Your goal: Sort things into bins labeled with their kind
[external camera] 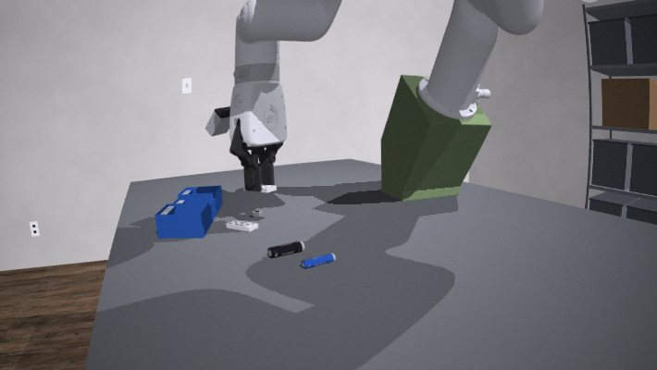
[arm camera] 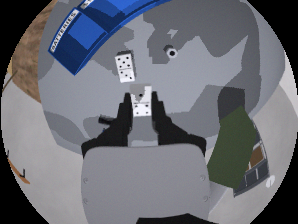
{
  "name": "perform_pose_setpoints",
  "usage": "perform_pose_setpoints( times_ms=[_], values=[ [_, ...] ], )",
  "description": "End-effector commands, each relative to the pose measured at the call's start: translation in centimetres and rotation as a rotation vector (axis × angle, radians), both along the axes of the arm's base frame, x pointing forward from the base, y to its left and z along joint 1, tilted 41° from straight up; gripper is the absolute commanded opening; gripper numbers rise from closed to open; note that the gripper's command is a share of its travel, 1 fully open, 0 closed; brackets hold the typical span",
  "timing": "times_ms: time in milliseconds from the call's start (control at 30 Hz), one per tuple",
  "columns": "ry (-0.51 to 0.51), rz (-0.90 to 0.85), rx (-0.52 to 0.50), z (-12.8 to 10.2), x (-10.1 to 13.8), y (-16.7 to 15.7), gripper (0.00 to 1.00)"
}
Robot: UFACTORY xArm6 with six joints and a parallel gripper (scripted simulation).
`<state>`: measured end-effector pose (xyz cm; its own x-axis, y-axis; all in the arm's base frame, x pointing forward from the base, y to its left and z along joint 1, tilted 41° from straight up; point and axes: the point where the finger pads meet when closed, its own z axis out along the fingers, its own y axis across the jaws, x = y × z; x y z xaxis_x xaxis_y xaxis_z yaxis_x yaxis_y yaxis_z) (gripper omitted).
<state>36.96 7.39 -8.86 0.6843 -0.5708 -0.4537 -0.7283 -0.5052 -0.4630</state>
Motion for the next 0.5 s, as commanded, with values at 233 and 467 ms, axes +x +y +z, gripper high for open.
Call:
perform_pose_setpoints(
  times_ms=[233, 467],
  values=[
    [-0.001, 0.000, 0.001, -3.9, 3.7, -4.8, 0.00],
    [-0.001, 0.000, 0.001, -5.6, 5.2, -6.9, 0.00]
  ],
)
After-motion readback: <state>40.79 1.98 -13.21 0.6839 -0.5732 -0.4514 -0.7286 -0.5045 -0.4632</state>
